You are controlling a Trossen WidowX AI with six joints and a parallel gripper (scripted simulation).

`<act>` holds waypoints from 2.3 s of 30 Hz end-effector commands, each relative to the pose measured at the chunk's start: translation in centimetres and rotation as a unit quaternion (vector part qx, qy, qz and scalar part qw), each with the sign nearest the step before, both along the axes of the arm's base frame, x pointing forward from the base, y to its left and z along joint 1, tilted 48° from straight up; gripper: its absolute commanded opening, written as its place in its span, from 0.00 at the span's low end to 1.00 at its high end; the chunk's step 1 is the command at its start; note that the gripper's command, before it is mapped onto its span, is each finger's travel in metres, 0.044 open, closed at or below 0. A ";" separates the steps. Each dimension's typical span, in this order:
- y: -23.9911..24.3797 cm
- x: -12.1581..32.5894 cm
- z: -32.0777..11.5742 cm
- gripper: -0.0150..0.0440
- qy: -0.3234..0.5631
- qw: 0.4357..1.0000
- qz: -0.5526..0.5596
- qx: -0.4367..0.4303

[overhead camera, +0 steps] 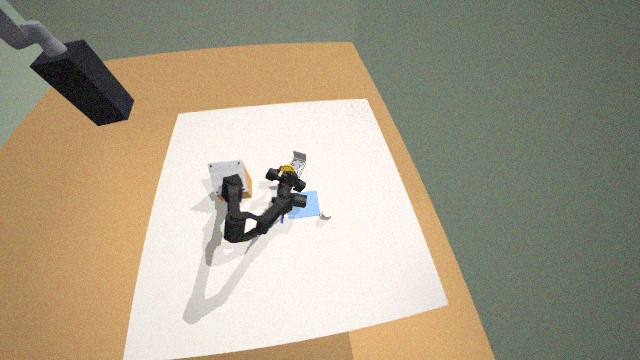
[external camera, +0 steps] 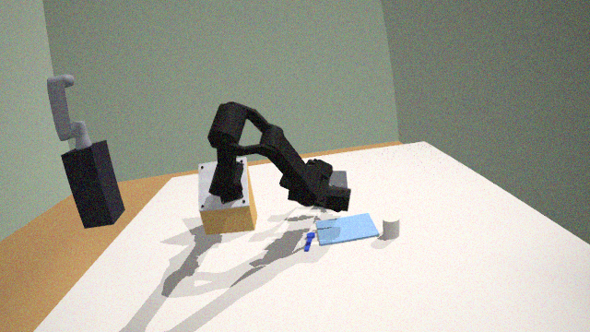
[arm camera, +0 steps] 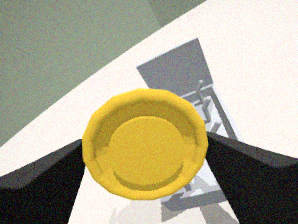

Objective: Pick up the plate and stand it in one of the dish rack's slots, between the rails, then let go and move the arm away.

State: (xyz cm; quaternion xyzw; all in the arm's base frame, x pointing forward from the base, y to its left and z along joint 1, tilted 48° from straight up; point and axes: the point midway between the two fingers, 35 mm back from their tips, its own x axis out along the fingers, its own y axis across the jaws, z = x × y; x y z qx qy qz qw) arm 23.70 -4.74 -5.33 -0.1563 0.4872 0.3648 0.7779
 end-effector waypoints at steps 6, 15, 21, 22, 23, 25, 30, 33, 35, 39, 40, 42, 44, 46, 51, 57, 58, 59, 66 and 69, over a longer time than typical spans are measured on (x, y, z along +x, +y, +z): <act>-0.9 -0.2 0.6 0.25 -0.120 0.990 0.069 -0.010; -1.8 -0.5 1.3 0.25 -0.233 0.963 0.128 -0.047; -1.9 -0.5 1.4 0.25 -0.241 0.960 0.133 -0.050; -1.9 -0.5 1.4 0.25 -0.241 0.960 0.133 -0.050; -1.9 -0.5 1.4 0.25 -0.241 0.960 0.133 -0.050; -1.9 -0.5 1.4 0.25 -0.241 0.960 0.133 -0.050; -1.7 -0.2 1.1 0.25 -0.239 0.961 0.132 -0.051; -1.3 0.3 0.6 0.25 -0.236 0.962 0.131 -0.051; -1.2 0.4 0.5 0.25 -0.236 0.962 0.130 -0.052; -1.1 0.7 0.3 0.25 -0.237 0.961 0.131 -0.052; -0.9 0.9 0.0 0.25 -0.238 0.961 0.132 -0.052; -0.7 1.2 -0.2 0.25 -0.241 0.960 0.133 -0.052; -0.7 1.2 -0.3 0.25 -0.241 0.960 0.134 -0.052; -0.7 1.2 -0.3 0.25 -0.241 0.960 0.134 -0.052; -0.2 1.7 -0.9 0.25 -0.242 0.959 0.135 -0.052; 0.0 2.0 -1.1 0.25 -0.243 0.959 0.135 -0.051; 0.0 2.0 -1.2 0.25 -0.244 0.959 0.136 -0.051; 0.1 2.1 -1.3 0.25 -0.245 0.959 0.137 -0.051; -1.3 1.9 -3.0 0.25 -0.248 0.958 0.138 -0.052; -1.2 1.8 -2.9 0.25 -0.246 0.958 0.137 -0.052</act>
